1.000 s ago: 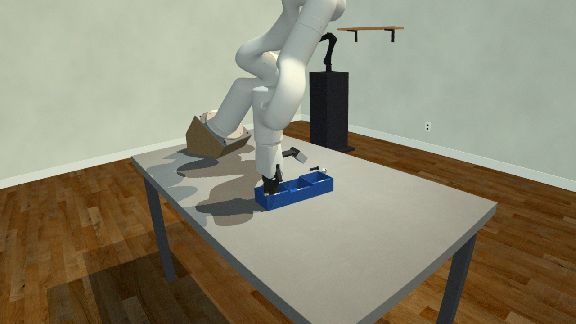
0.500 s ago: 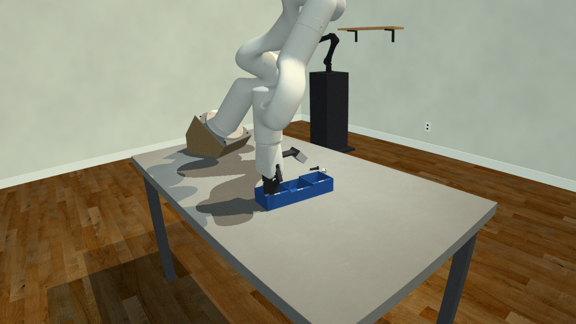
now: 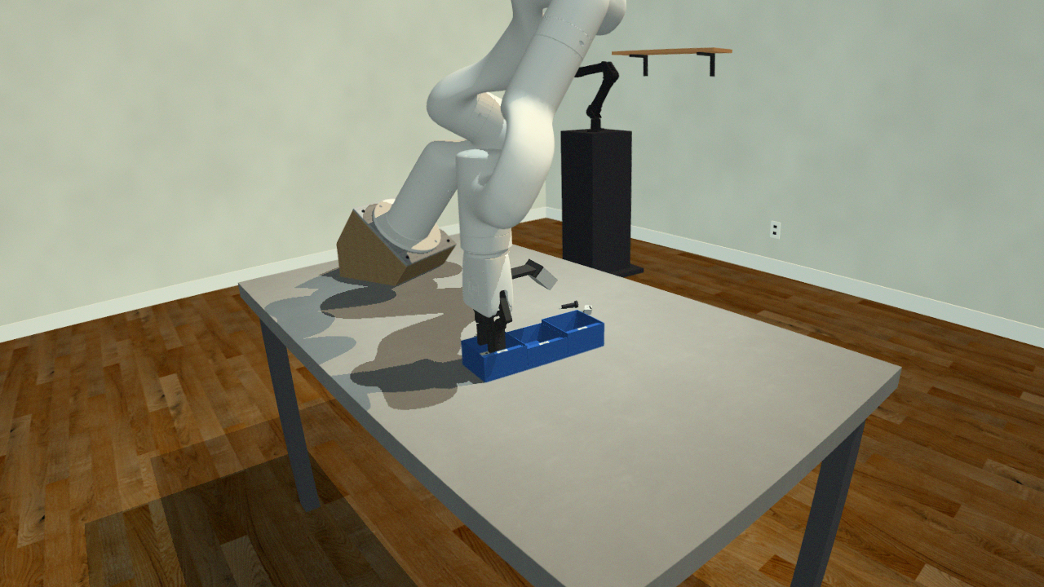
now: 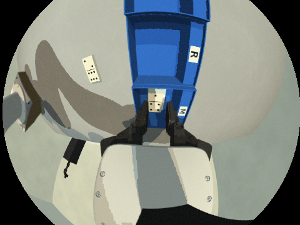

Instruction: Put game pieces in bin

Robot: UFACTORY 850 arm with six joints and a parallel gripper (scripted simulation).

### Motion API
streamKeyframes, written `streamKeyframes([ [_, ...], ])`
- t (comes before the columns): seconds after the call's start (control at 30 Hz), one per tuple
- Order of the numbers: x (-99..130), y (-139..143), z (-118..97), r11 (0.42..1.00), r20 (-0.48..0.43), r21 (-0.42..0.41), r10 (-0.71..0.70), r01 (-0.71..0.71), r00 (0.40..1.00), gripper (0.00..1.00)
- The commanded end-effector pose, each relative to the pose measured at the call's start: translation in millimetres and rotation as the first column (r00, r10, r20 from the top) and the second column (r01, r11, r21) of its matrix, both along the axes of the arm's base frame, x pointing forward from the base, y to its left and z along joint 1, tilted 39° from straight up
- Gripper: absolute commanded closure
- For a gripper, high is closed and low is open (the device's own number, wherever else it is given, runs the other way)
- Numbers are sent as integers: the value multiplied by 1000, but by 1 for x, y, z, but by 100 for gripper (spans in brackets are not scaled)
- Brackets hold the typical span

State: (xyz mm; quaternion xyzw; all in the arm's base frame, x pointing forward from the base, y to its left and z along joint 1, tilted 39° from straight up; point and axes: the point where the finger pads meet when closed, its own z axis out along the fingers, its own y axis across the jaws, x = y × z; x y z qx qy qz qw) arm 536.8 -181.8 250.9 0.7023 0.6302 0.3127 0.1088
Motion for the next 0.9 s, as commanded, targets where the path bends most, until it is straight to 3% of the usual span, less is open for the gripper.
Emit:
streamKeyframes([
  [0.0,-4,-2,6,1000,1,-1,0,0,1000,69],
  [0.33,-10,-5,14,1000,1,-1,0,0,1000,69],
  [0.43,-18,-8,26,1000,1,-1,0,0,1000,69],
  [0.8,-19,-8,26,1000,1,-1,0,0,1000,69],
  [0.83,-25,-3,23,999,12,-30,39,-39,999,59],
  [0.87,-31,2,20,998,14,-35,47,-46,999,59],
])
